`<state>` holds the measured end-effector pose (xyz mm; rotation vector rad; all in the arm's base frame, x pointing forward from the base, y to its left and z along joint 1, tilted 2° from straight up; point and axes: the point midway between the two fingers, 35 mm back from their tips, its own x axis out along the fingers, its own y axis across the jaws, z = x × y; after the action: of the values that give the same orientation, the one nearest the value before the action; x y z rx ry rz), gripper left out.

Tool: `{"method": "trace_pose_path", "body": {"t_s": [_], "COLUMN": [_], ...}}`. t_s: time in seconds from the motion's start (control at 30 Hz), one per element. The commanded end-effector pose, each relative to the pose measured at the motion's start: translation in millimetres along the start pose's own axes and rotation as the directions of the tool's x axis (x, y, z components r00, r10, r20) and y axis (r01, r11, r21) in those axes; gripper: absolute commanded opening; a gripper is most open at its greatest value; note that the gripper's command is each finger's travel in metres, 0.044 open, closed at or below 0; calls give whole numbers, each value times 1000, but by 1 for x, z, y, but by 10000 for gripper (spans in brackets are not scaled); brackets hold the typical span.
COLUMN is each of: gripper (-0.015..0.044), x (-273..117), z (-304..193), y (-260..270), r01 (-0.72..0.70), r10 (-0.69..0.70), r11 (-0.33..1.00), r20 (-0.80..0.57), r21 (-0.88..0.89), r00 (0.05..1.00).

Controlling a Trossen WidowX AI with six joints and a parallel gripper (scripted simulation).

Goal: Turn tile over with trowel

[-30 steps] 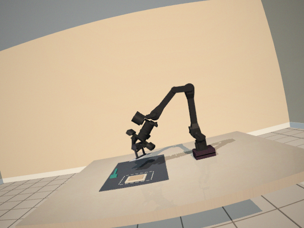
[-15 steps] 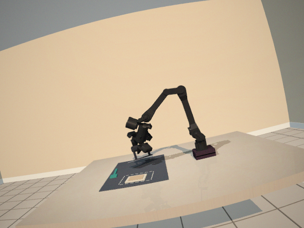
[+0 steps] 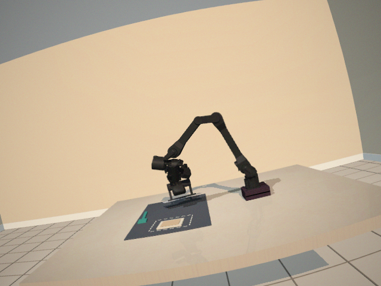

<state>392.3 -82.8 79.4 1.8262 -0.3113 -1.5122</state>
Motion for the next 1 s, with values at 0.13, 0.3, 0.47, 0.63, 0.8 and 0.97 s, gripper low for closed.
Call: {"method": "trace_pose_path", "body": {"t_s": [0.13,0.3,0.47,0.63,0.8,0.97], "gripper": [0,0,0,0,0,0], "x": [15,18,19,25,31,37], "z": [10,12,12,11,11,10], "y": [21,24,23,18,13,7], "r01": [-120,-145,-145,-145,-144,-143], "r10": [95,112,112,111,110,109], "r11": [980,972,972,972,972,972], "r20": [154,182,182,181,181,180], "r21": [161,185,185,185,185,185], "r00": [983,977,977,977,977,977]}}
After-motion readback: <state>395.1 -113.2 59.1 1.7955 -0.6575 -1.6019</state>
